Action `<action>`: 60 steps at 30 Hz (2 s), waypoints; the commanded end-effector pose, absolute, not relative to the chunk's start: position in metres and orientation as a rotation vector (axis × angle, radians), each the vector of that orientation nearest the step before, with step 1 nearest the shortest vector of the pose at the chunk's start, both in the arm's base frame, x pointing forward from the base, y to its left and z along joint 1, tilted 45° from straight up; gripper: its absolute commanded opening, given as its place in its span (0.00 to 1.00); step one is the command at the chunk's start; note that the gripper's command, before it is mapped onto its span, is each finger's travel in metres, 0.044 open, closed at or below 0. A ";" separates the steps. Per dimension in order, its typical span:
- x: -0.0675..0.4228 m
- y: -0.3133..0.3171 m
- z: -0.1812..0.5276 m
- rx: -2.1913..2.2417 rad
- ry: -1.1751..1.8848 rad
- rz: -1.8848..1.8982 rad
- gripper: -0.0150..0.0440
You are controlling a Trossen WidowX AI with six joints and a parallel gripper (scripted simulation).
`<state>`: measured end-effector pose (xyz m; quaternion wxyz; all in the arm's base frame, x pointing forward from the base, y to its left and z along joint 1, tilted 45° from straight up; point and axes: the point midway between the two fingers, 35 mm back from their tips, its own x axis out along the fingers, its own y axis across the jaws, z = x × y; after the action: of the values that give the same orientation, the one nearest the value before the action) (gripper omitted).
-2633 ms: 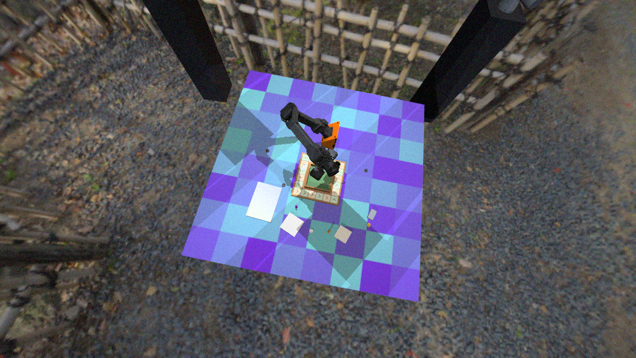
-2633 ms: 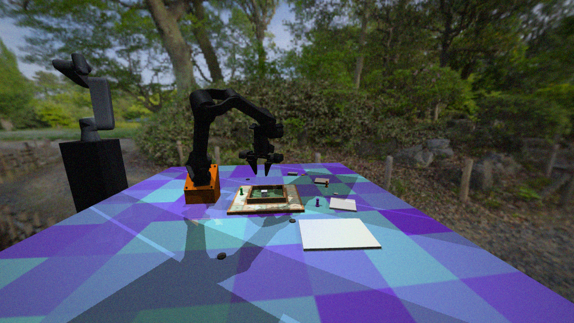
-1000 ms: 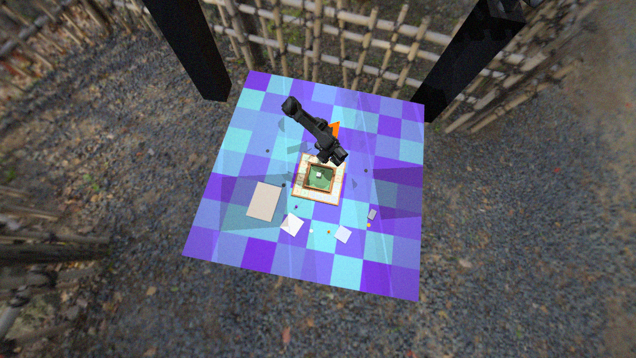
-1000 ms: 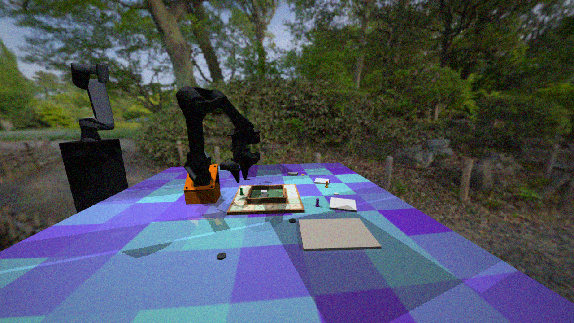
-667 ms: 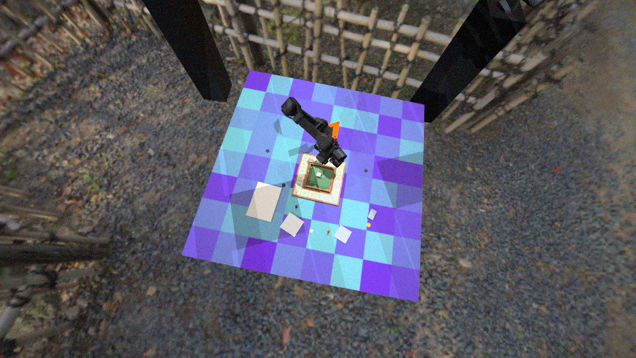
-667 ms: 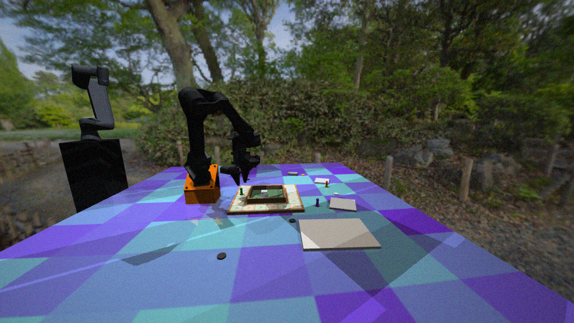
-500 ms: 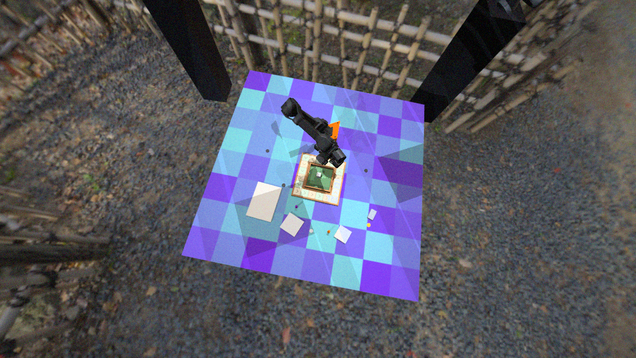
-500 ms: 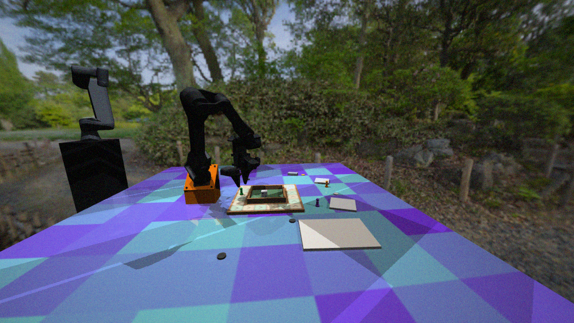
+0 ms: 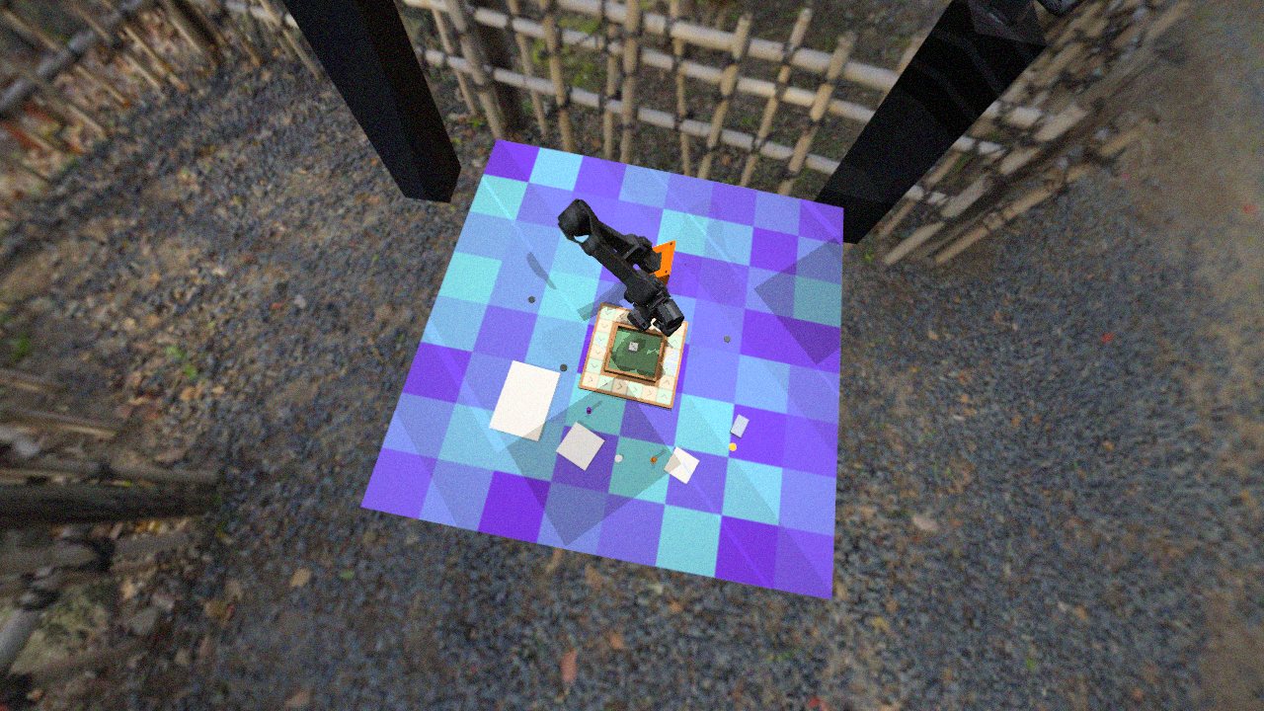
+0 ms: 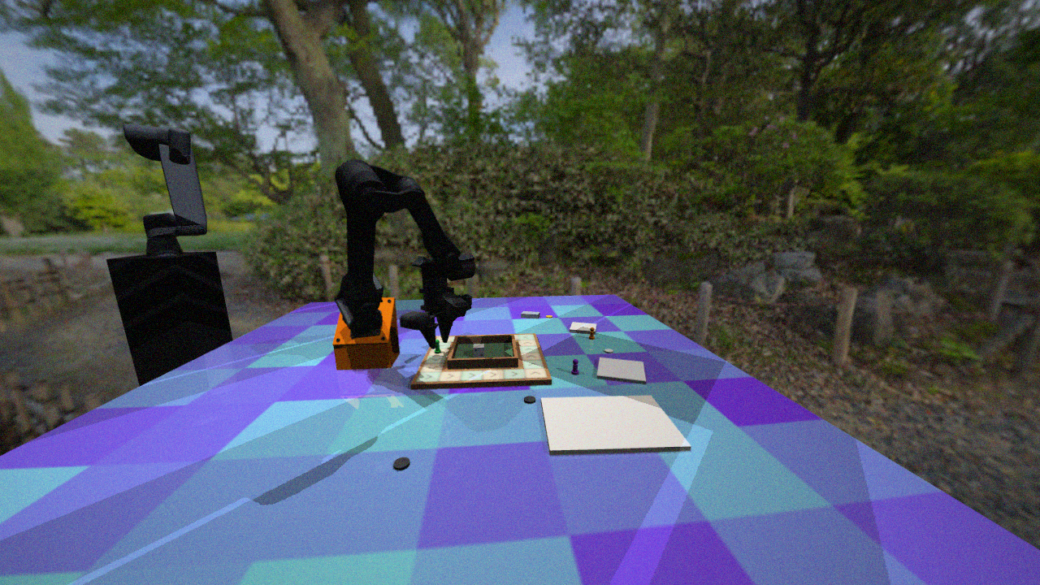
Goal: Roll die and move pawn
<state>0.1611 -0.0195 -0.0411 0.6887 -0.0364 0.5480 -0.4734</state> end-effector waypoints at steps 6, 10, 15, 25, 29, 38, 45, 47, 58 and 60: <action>0.156 -0.027 -0.046 -0.101 1.233 -1.064 0.42; 0.156 -0.027 -0.046 -0.101 1.233 -1.064 0.34; 0.156 -0.027 -0.046 -0.101 1.233 -1.064 0.28; 0.166 -0.004 -0.028 -0.095 1.237 -1.056 0.25; 0.169 0.013 -0.013 -0.093 1.239 -1.054 0.25; 0.169 0.049 0.027 -0.095 1.239 -1.057 0.25; 0.165 0.062 0.045 -0.099 1.237 -1.062 0.25; 0.165 0.062 0.045 -0.099 1.237 -1.062 0.25; 0.174 0.023 0.057 -0.081 1.255 -1.033 0.25; 0.175 0.015 0.059 -0.078 1.256 -1.029 0.25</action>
<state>0.1754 0.0314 0.0550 0.6860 -0.0342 0.5602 -0.4630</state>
